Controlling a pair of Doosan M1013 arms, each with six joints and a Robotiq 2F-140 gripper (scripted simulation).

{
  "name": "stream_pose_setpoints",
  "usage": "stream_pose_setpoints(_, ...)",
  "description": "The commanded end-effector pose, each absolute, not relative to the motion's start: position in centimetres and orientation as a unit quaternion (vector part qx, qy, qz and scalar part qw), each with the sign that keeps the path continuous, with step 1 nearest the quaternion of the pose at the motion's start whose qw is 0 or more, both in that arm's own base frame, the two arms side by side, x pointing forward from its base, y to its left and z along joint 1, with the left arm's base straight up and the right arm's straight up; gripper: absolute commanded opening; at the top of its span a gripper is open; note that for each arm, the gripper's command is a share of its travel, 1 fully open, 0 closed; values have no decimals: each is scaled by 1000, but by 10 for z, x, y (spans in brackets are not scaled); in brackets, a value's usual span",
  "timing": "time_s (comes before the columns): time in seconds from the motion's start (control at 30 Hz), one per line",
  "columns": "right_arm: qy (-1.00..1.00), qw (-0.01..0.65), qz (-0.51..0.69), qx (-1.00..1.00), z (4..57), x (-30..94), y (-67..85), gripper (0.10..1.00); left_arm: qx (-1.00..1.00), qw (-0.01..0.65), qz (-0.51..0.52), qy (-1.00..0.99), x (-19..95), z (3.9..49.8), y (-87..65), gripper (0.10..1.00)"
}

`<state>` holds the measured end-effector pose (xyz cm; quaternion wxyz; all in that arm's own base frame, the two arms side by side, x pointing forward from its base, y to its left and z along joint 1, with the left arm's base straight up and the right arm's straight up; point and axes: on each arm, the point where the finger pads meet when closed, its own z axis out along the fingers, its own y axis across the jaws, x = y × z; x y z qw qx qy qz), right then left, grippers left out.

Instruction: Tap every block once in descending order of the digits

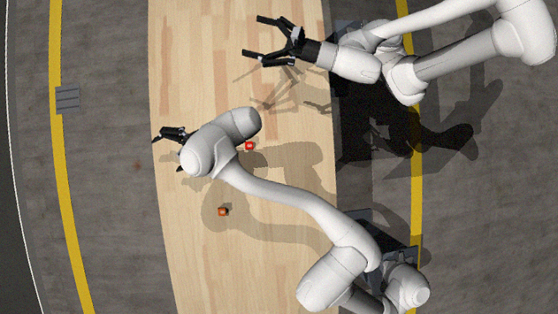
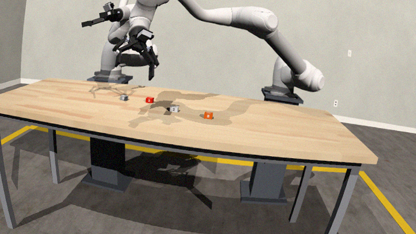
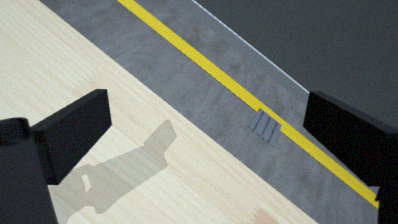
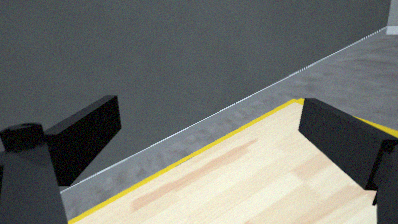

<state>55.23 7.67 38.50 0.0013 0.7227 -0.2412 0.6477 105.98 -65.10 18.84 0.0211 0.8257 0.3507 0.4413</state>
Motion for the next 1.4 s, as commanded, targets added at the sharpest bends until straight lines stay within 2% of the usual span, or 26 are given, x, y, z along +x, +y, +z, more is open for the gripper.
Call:
stream_pose_setpoints(0.0,-241,1,648,722,386,553,77,1000,825,22,442,351,1060,191,-651,1000)
stream_pose_setpoints(0.63,-242,3,648,723,386,553,76,1000,825,21,441,352,1062,192,-647,1000)
stream_pose_setpoints(1.37,-253,50,633,730,387,562,53,1000,828,-22,421,370,1104,208,-510,1000)
